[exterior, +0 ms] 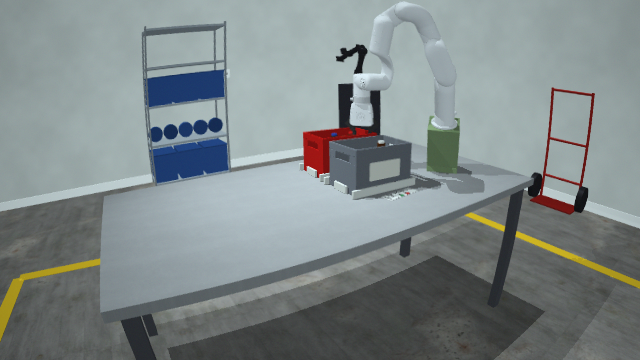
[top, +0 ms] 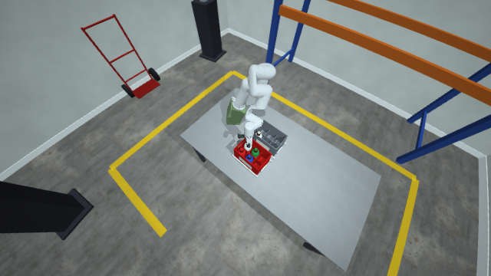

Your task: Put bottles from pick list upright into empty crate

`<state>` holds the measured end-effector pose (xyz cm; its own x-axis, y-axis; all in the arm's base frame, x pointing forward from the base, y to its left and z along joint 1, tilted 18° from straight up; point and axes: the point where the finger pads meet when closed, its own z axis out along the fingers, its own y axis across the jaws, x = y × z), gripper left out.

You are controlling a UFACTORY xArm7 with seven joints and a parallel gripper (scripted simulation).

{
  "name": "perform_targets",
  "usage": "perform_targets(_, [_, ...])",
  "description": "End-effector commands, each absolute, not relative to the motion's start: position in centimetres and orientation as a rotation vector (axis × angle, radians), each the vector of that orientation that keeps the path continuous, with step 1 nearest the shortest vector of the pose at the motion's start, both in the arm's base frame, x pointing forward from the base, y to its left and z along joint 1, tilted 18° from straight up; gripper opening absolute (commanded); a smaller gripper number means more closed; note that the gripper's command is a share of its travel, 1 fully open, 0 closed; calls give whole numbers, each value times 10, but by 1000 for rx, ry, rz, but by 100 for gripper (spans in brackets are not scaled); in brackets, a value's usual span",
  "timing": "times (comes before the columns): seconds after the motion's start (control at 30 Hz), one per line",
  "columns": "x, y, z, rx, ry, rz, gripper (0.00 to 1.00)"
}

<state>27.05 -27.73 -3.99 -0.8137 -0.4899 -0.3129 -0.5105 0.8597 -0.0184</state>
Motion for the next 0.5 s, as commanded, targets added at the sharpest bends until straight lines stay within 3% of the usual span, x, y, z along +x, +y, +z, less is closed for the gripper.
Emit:
perform_targets(0.0, [271, -279, -40, -751, 2726, 89, 65])
perform_targets(0.27, [271, -279, -40, -751, 2726, 89, 65])
perform_targets(0.3, [270, -280, -36, -751, 2726, 89, 0])
perform_targets(0.47, [270, -280, -36, -751, 2726, 89, 0])
